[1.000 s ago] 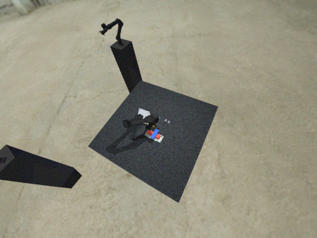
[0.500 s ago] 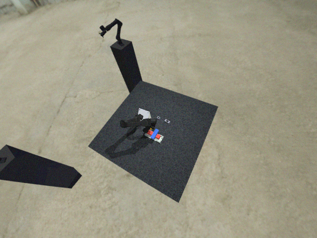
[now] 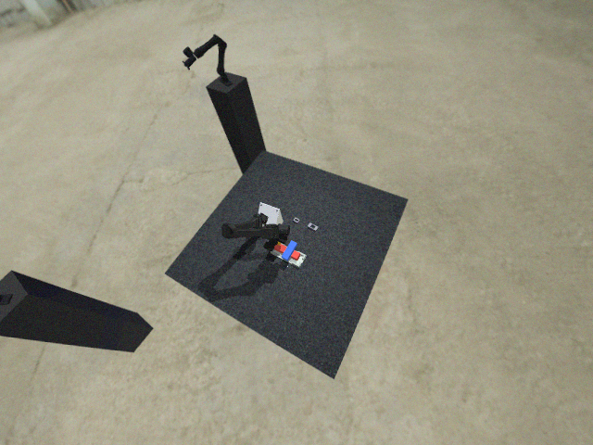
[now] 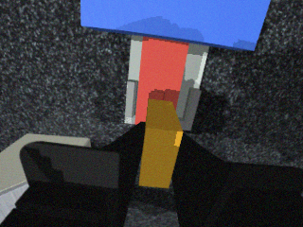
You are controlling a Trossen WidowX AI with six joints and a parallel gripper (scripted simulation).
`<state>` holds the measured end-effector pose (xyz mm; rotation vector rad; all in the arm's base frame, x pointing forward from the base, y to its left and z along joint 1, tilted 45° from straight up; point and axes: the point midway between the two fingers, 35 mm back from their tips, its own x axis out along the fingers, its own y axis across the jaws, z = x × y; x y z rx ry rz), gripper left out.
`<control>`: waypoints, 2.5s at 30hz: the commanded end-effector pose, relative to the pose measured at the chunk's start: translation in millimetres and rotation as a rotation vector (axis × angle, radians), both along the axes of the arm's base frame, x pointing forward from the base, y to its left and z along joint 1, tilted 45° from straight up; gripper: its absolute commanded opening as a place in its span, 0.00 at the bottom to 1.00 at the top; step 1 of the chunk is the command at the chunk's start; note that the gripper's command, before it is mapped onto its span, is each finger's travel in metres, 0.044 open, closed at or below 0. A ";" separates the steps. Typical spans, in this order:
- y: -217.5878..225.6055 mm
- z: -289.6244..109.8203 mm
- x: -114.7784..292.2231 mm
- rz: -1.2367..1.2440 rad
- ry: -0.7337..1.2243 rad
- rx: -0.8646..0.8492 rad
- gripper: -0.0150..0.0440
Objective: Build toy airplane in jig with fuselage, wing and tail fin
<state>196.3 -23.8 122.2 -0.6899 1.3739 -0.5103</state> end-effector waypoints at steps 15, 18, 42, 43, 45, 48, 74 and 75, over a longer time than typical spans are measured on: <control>-2.3 0.6 -0.2 0.004 0.002 -0.005 0.36; -5.3 -2.8 0.8 0.004 0.002 -0.004 0.36; -29.7 -26.4 5.0 0.003 0.001 -0.007 0.36; -28.2 -25.5 4.6 0.000 0.002 -0.002 0.35; -28.2 -25.5 4.6 0.000 0.002 -0.002 0.33; -28.2 -25.5 4.6 0.000 0.002 -0.002 0.26; 15.1 13.4 0.0 0.005 0.008 0.010 0.69; 23.9 23.1 -2.9 0.005 0.008 0.007 0.69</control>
